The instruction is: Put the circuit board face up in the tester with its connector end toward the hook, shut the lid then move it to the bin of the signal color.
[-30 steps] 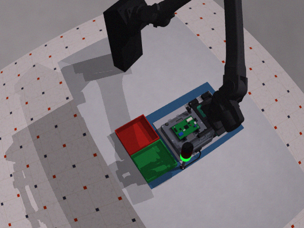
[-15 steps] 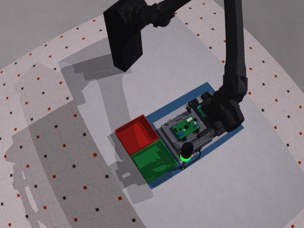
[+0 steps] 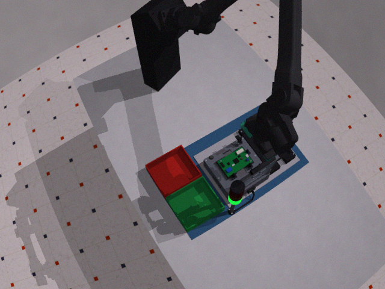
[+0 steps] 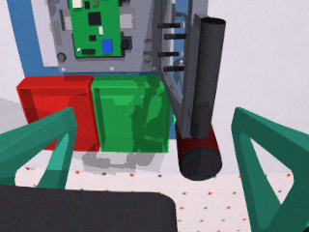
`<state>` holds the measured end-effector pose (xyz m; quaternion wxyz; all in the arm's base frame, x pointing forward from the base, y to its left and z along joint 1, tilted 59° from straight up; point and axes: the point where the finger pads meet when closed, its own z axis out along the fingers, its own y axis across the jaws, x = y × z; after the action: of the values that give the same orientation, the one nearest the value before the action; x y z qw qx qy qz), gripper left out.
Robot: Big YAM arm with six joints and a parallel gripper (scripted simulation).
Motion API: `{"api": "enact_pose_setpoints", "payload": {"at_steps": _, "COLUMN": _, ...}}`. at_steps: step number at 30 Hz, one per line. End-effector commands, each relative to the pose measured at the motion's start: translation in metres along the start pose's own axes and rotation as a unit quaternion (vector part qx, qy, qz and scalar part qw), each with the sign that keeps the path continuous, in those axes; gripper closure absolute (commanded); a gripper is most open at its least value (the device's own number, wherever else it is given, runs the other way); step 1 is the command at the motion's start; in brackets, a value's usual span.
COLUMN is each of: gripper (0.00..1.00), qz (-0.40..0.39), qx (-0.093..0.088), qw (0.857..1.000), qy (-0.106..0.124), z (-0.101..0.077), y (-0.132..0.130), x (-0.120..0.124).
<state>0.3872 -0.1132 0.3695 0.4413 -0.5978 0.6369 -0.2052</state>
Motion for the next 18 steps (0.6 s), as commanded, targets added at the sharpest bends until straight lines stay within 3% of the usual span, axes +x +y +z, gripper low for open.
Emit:
{"api": "enact_pose_setpoints", "payload": {"at_steps": 1, "gripper": 0.08, "qz": -0.014, "qx": 0.021, "qw": 1.000, "qy": 0.013, "z": -0.016, "y": 0.011, "x": 0.003}}
{"api": "enact_pose_setpoints", "payload": {"at_steps": 5, "gripper": 0.08, "qz": -0.014, "qx": 0.021, "qw": 1.000, "qy": 0.013, "z": -0.014, "y": 0.039, "x": 0.004}}
{"api": "enact_pose_setpoints", "payload": {"at_steps": 18, "gripper": 0.08, "qz": -0.014, "qx": 0.019, "qw": 1.000, "qy": 0.013, "z": -0.012, "y": 0.082, "x": 0.005}}
